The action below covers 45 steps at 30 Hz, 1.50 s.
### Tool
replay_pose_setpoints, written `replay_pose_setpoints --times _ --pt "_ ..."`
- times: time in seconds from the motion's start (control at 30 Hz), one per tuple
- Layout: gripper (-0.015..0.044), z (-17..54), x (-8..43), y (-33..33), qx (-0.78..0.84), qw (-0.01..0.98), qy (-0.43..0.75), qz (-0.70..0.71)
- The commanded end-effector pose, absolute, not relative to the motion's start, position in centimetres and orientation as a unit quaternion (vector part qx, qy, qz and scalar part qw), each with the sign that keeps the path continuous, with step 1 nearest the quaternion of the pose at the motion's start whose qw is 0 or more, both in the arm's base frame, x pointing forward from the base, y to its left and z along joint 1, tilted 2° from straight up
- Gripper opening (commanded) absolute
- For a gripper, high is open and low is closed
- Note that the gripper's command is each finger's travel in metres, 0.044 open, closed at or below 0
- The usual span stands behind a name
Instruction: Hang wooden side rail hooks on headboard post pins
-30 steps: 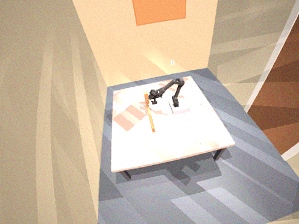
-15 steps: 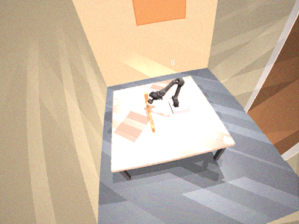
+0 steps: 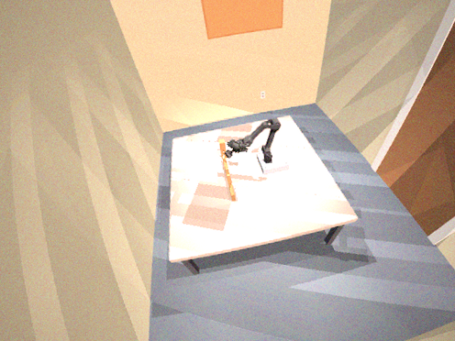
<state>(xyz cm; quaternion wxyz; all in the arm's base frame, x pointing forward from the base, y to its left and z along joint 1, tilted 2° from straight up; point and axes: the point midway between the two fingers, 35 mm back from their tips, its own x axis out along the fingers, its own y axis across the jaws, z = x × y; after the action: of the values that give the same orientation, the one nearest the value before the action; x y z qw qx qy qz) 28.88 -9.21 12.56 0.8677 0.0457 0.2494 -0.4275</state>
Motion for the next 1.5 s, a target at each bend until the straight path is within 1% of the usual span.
replay_pose_setpoints --times 0.0,0.2,0.3,0.43,0.6,0.73,0.87,1.07,1.3,1.37,1.47 --pt "0.044 12.6 28.9 -9.2 0.048 0.867 0.247 -0.43" --pt "0.044 12.6 28.9 -9.2 0.048 0.867 0.247 -0.43" --pt "0.044 12.6 29.6 -9.0 0.005 0.868 0.288 -0.405" --pt "0.044 12.5 31.3 -8.2 -0.106 0.857 0.389 -0.323" --pt "0.044 12.4 33.0 -7.3 -0.232 0.818 0.489 -0.194" --pt "0.044 12.4 34.1 -6.4 -0.32 0.772 0.544 -0.076" --pt "0.044 12.4 34.8 -5.6 -0.394 0.716 0.574 0.051" --pt "0.044 12.6 35.6 -4.2 -0.478 0.62 0.571 0.247" --pt "0.044 13.4 35.9 -2.6 -0.535 0.505 0.495 0.461" --pt "0.044 13.6 35.9 -2.3 -0.541 0.485 0.473 0.498" --pt "0.044 13.6 35.9 -2.2 -0.542 0.482 0.47 0.503"
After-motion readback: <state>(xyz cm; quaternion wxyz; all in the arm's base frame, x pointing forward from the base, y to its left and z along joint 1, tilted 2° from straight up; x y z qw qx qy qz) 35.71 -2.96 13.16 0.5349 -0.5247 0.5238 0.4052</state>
